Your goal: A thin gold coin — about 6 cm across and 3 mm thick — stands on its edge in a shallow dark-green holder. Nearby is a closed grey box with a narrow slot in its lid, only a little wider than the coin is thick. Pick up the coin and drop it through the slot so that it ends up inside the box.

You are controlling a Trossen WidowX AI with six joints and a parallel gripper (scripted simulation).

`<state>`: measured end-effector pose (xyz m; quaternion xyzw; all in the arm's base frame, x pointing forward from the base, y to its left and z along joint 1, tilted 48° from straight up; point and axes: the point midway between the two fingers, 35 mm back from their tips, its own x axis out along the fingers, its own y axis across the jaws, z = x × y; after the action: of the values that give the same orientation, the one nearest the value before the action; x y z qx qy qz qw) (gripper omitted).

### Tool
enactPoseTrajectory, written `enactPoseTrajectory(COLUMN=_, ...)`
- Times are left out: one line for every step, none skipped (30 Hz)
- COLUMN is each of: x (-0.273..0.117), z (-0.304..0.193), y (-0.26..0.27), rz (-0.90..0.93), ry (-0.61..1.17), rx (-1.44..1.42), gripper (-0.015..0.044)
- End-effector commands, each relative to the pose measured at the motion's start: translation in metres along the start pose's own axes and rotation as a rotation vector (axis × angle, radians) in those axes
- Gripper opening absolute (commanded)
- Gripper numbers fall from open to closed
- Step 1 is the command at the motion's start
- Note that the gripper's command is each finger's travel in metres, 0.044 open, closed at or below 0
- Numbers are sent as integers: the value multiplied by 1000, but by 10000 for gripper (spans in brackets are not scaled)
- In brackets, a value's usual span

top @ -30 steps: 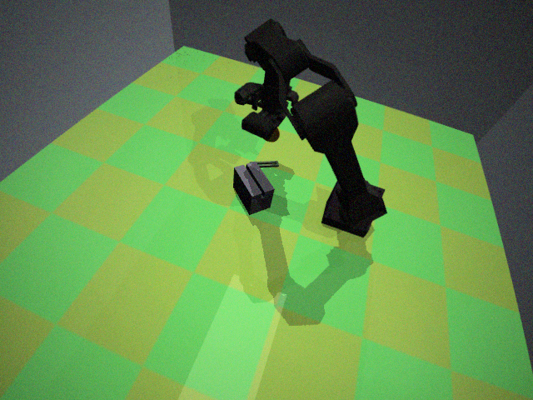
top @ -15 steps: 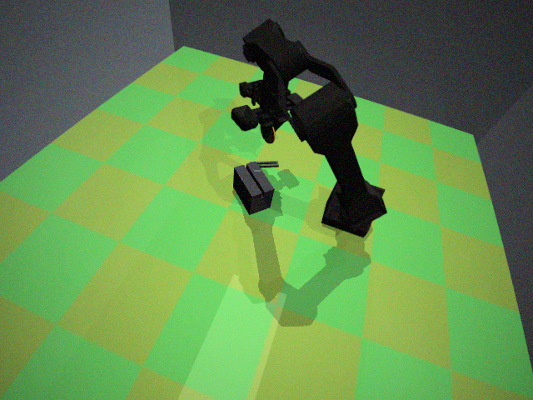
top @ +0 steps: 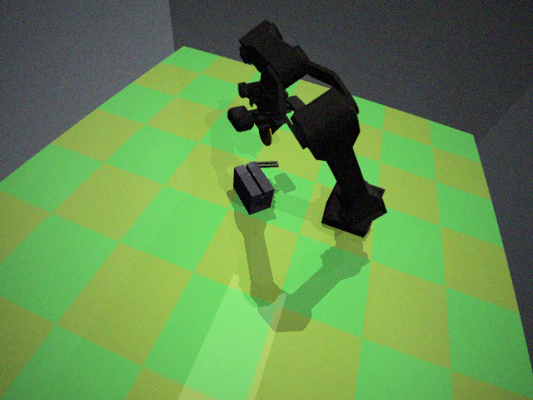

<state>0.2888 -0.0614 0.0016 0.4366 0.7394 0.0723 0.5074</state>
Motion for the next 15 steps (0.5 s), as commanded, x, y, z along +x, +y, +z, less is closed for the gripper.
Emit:
enactPoseTrajectory(x=0, z=-9, y=9, rz=2, ry=5, rx=7, gripper=0)
enactPoseTrajectory(x=0, z=-11, y=11, rz=2, ry=5, rx=7, gripper=0)
enactPoseTrajectory(x=0, z=-12, y=13, rz=2, ry=5, rx=7, gripper=0)
enactPoseTrajectory(x=0, z=-14, y=15, rz=2, ry=5, rx=7, gripper=0)
enactPoseTrajectory(x=0, z=-16, y=17, rz=2, ry=5, rx=7, gripper=0)
enactPoseTrajectory(x=0, z=-18, y=19, rz=2, ry=5, rx=7, gripper=0)
enactPoseTrajectory(x=0, z=-20, y=20, rz=2, ry=5, rx=7, gripper=0)
enactPoseTrajectory(x=0, z=-22, y=22, rz=2, ry=5, rx=7, gripper=0)
enactPoseTrajectory(x=0, z=-24, y=24, rz=2, ry=5, rx=8, gripper=0)
enactPoseTrajectory(x=-1, z=-25, y=26, rz=2, ry=5, rx=8, gripper=0)
enactPoseTrajectory(x=-1, z=-27, y=28, rz=2, ry=5, rx=8, gripper=0)
enactPoseTrajectory(x=-1, z=-29, y=30, rz=2, ry=5, rx=8, gripper=0)
enactPoseTrajectory(x=-1, z=-31, y=31, rz=2, ry=5, rx=8, gripper=0)
enactPoseTrajectory(x=-1, z=-33, y=33, rz=2, ry=5, rx=8, gripper=0)
enactPoseTrajectory(x=-1, z=-35, y=35, rz=2, ry=6, rx=8, gripper=0)
